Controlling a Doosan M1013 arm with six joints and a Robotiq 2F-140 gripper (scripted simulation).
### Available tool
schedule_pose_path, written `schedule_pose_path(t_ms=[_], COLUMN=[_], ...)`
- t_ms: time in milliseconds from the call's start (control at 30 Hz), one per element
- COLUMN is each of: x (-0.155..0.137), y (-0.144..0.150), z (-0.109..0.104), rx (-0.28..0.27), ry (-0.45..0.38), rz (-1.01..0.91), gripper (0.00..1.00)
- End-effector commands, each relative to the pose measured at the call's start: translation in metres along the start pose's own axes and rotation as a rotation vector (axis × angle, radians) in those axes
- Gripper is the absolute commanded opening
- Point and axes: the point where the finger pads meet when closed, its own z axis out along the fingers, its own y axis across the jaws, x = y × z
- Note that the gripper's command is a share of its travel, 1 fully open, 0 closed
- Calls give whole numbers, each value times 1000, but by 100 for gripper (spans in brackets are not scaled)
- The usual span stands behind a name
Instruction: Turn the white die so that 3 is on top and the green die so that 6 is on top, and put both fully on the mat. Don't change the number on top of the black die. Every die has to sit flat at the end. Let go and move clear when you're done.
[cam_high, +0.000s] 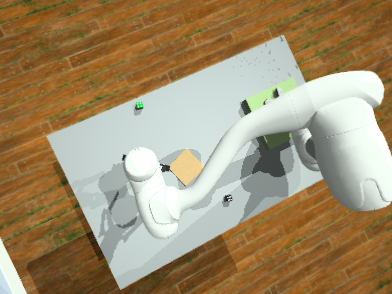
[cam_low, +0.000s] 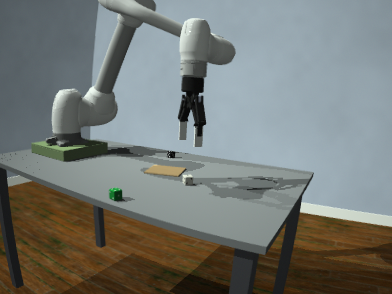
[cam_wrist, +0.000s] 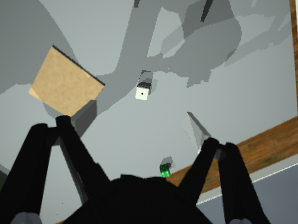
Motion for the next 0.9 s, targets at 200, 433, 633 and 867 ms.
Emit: schedule_pose_path(t_ms=[200, 433, 633, 867], x=[0, 0, 0, 0], y=[0, 0, 0, 0], z=[2, 6, 7, 10], rx=[0, 0, 0, 0], ry=[1, 1, 1, 0], rz=[-230, -545, -711, -1017], gripper=[100, 100, 100, 100])
